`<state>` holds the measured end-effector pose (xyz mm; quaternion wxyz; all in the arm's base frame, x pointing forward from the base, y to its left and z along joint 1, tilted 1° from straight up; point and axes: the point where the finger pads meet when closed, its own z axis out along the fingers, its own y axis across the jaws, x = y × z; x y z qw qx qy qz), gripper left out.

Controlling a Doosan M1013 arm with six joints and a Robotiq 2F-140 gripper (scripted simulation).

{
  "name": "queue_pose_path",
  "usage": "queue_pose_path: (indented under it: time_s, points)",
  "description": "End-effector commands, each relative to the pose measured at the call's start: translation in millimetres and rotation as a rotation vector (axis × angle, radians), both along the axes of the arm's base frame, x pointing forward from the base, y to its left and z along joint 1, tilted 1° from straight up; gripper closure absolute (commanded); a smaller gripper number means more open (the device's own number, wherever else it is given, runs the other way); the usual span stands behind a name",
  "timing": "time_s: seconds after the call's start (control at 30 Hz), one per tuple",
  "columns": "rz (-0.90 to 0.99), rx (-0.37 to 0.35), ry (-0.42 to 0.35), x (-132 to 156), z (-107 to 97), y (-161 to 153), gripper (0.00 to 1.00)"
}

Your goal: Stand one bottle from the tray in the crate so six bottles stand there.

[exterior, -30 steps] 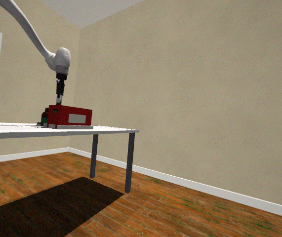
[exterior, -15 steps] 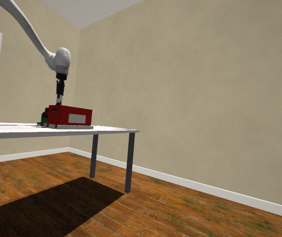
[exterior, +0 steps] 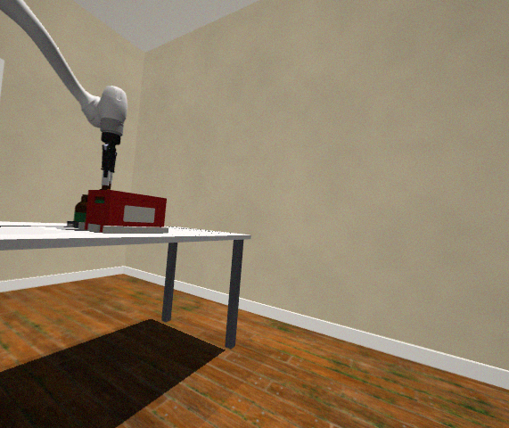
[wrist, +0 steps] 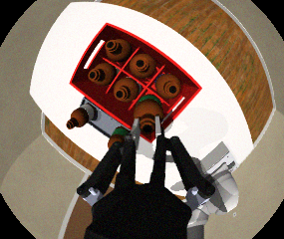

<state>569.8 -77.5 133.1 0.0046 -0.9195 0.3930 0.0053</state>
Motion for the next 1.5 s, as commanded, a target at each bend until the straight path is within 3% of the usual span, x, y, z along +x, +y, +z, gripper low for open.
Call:
queue_pose_path:
  time_s: [0.0,1.47]
  points:
    - [0.002,0.0,0.004,-2,-5,2,1.0]
    - [0.002,0.0,0.004,-3,-41,4,1.0]
